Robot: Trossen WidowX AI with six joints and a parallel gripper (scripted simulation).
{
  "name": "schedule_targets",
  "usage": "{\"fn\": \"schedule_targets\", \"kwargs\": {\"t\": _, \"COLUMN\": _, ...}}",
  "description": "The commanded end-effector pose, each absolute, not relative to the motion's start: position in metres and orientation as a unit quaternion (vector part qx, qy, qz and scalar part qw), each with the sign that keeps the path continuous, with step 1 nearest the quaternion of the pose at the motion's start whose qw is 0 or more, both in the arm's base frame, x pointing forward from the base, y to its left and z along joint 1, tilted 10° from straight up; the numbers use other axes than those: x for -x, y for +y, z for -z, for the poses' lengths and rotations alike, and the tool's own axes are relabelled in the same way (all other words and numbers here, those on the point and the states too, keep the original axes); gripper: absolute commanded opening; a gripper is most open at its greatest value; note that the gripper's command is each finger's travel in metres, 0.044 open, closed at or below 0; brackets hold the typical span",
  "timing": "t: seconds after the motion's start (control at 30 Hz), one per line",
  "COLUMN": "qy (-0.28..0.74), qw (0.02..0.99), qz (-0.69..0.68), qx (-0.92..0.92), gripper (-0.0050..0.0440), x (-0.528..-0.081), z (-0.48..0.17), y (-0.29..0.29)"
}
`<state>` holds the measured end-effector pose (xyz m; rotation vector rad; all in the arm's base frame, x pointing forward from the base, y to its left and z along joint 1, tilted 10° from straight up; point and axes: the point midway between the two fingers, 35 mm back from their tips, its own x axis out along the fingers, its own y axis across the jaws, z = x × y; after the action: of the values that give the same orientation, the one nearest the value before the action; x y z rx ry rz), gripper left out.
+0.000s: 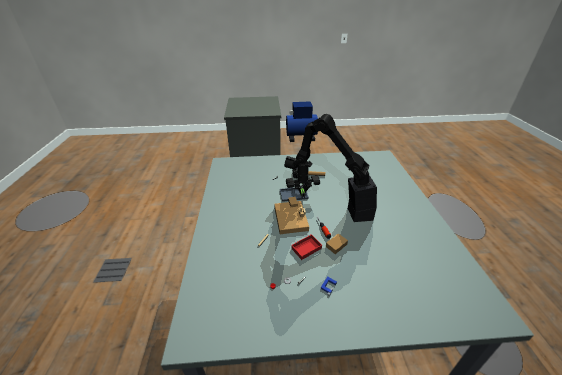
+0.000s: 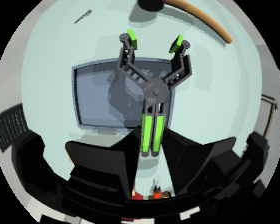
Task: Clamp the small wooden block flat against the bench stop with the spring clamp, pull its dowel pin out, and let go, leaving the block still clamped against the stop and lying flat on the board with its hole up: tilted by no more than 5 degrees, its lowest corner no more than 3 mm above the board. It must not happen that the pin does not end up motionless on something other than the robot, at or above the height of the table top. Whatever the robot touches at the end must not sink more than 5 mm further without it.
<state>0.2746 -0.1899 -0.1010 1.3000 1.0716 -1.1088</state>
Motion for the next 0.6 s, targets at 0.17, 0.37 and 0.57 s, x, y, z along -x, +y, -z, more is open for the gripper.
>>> {"fn": "schedule_targets", "kwargs": {"t": 0.17, "qy": 0.446, "qw": 0.538, "qz": 0.463, "qx": -0.545, "gripper": 0.0, "x": -0.276, "z": 0.091, "y": -0.192}}
{"fn": "schedule_targets", "kwargs": {"t": 0.37, "qy": 0.446, "qw": 0.538, "qz": 0.463, "qx": -0.545, "gripper": 0.0, "x": -0.276, "z": 0.087, "y": -0.192}}
{"fn": "schedule_targets", "kwargs": {"t": 0.57, "qy": 0.446, "qw": 0.538, "qz": 0.463, "qx": -0.545, "gripper": 0.0, "x": -0.276, "z": 0.084, "y": -0.192}}
